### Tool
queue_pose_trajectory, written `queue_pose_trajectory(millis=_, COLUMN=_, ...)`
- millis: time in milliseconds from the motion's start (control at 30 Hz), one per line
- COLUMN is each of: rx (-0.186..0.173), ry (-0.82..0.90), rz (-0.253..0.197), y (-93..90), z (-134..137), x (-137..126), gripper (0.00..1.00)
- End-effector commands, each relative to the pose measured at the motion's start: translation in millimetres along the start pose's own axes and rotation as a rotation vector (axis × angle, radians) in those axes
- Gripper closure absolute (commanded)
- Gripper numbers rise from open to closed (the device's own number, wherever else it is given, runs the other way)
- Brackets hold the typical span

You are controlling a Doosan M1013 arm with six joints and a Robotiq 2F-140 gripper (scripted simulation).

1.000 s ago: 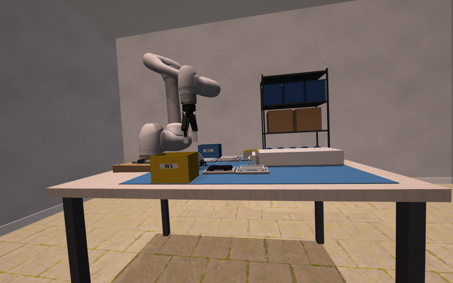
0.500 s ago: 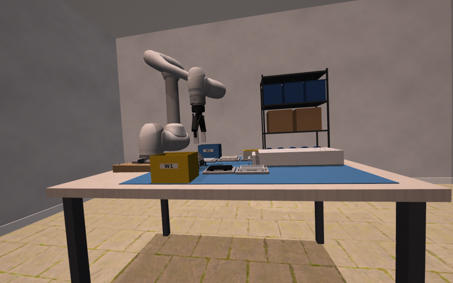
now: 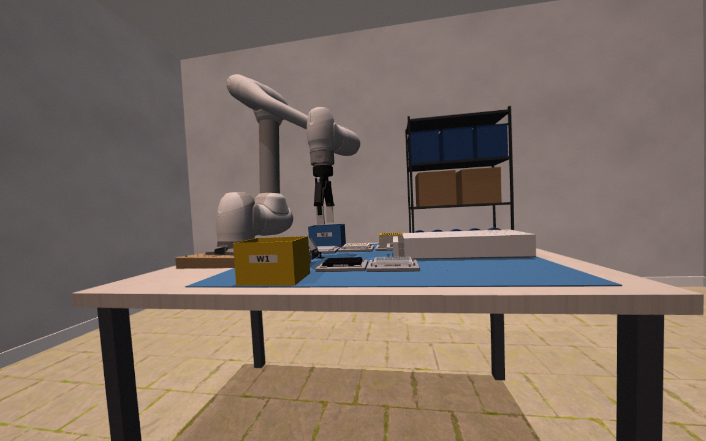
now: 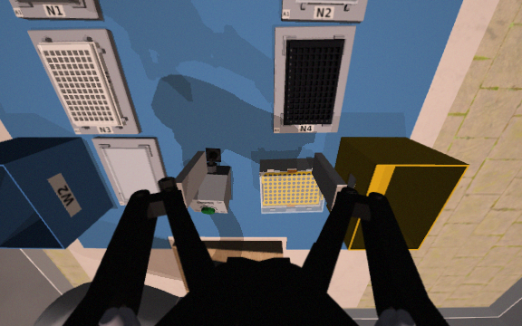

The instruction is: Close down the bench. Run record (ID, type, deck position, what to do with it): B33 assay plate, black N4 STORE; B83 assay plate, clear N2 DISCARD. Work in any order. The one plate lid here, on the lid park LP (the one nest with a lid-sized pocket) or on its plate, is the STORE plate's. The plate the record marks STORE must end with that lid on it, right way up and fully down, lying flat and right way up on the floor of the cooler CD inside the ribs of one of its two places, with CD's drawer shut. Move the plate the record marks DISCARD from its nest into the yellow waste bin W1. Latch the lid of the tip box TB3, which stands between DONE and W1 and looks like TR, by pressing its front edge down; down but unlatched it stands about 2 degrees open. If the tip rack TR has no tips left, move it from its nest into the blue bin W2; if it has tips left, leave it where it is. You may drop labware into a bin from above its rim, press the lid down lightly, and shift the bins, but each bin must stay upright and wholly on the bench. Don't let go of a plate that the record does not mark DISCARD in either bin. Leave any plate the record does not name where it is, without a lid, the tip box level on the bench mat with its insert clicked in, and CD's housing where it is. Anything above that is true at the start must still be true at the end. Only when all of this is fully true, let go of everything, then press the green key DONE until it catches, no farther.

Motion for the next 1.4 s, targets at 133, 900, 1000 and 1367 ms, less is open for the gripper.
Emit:
queue_pose_trajectory(millis=133, rx=0.000, ry=0.000, rz=0.000, y=-3.5, z=-12, x=29, gripper=0.13)
queue_pose_trajectory(millis=900, rx=0.000, ry=0.000, rz=0.000, y=-11.9, z=-41, x=99, gripper=0.13)
queue_pose_trajectory(millis=1000, rx=0.000, ry=0.000, rz=0.000, y=-13.3, z=-46, x=110, gripper=0.13)
queue_pose_trajectory(millis=1367, rx=0.000, ry=0.000, rz=0.000, y=-17.2, z=-60, x=143, gripper=0.13)
Point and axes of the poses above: the point where the finger pads meet when closed, its own y axis back along the fingers, its own z axis across the jaws, x = y × z, the point moved 7 cm from there along y, back along the fingers, and after that the axes turned 2 degrees about y, right-handed, at the moved point
